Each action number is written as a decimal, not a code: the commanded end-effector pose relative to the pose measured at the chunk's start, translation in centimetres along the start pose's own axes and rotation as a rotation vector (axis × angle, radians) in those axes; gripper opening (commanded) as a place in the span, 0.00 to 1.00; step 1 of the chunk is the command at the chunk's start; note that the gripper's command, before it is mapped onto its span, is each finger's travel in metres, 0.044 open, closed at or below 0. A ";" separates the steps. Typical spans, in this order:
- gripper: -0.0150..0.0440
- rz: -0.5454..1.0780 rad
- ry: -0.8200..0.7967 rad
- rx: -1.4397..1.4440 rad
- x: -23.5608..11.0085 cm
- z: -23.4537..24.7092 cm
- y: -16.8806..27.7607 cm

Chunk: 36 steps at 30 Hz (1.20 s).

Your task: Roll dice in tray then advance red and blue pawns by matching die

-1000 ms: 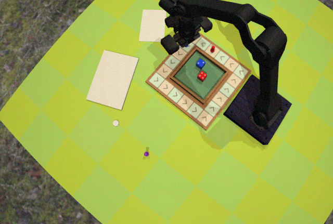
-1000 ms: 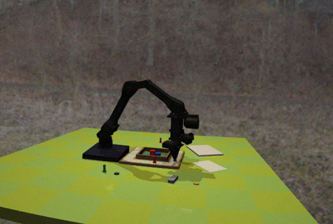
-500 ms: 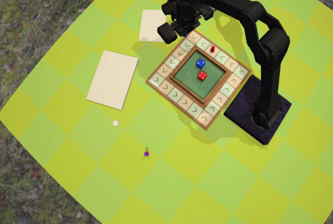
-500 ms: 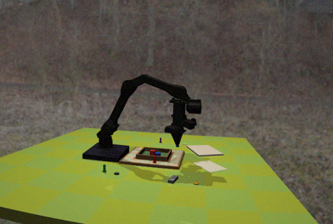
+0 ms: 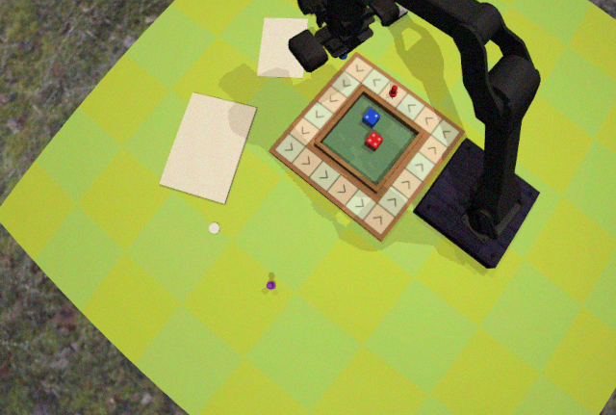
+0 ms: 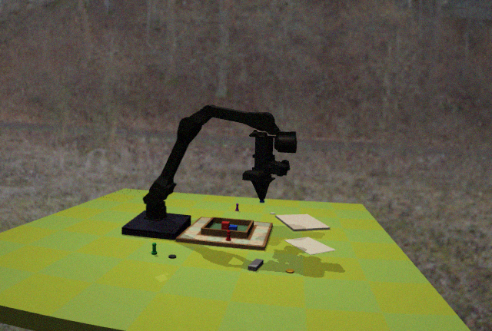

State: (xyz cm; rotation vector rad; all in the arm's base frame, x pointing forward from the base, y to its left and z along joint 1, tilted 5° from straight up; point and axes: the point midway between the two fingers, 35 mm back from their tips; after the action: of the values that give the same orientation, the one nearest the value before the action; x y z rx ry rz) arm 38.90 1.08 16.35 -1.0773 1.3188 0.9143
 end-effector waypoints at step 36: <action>0.25 0.006 -0.002 -0.005 10.8 7.4 4.1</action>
State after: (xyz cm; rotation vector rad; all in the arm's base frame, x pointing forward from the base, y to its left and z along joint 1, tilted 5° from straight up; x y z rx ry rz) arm 37.70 8.62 5.28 -1.0736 1.3185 0.9266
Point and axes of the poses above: the point midway between the two fingers, 35 mm back from their tips, its own x axis out along the fingers, its own z axis across the jaws, y = z × x, and after that the axes turned 8 degrees about x, right-handed
